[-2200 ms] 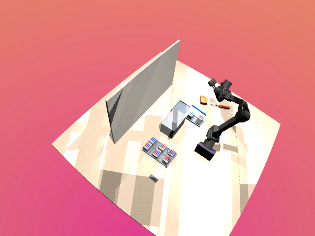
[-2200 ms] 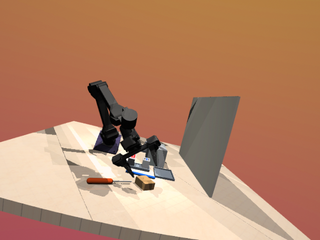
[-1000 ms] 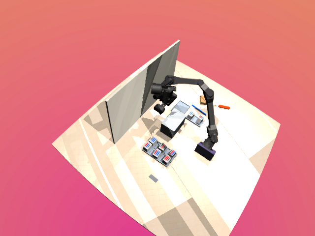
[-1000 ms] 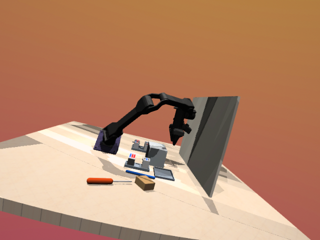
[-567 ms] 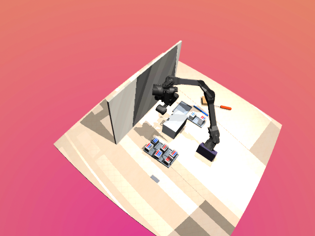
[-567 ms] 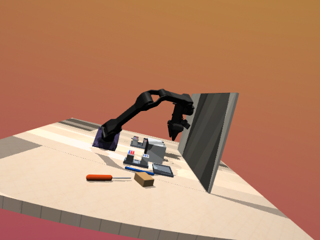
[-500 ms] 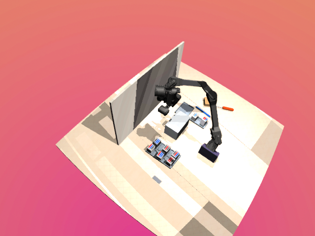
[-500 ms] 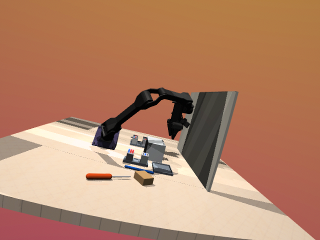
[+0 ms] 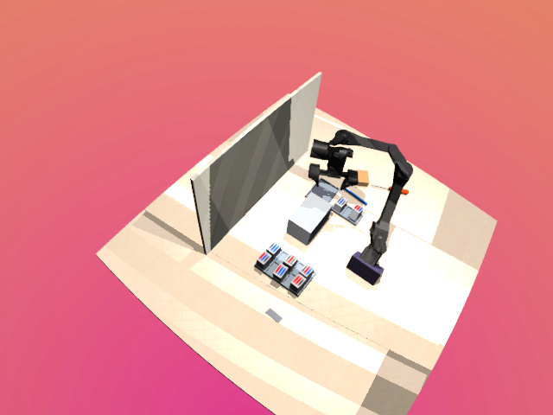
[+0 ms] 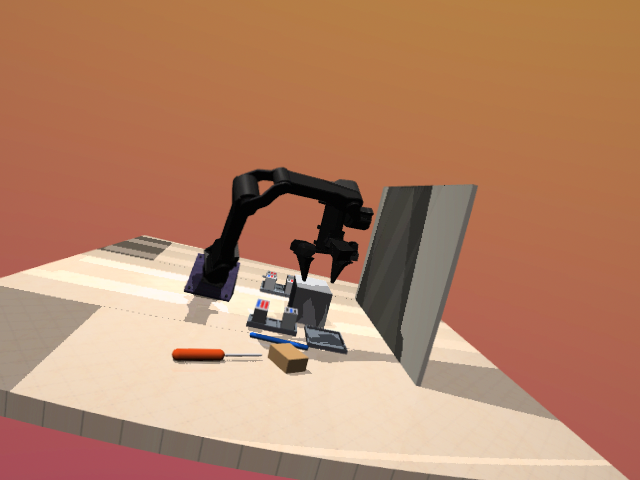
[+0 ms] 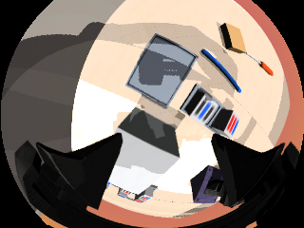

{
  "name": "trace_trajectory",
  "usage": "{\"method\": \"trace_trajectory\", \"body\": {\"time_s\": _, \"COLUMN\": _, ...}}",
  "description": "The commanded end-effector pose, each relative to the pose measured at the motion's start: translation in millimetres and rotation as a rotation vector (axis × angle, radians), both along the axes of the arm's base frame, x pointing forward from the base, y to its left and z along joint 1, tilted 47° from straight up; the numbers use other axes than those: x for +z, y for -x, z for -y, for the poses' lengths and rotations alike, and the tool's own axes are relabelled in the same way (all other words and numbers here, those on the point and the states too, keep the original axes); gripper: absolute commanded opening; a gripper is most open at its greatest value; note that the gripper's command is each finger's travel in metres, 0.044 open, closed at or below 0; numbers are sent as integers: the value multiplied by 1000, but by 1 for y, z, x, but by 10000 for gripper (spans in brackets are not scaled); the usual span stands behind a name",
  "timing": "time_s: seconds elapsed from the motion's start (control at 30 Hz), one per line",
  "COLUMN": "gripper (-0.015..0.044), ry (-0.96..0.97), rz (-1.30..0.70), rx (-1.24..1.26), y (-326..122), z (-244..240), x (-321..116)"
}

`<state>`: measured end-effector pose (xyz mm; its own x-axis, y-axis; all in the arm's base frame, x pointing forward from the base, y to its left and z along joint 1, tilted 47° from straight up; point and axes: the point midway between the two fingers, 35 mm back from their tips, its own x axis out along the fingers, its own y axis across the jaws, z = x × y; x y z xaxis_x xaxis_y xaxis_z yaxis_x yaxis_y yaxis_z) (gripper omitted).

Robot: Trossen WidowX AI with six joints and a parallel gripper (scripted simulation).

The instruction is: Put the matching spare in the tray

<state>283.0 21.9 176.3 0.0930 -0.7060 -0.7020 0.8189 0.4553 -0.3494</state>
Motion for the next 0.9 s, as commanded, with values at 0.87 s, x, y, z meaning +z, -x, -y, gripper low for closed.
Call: {"method": "trace_trajectory", "body": {"time_s": 0.87, "gripper": 300, "ry": -28, "rz": 391, "rx": -391, "y": 47, "z": 59, "x": 1}}
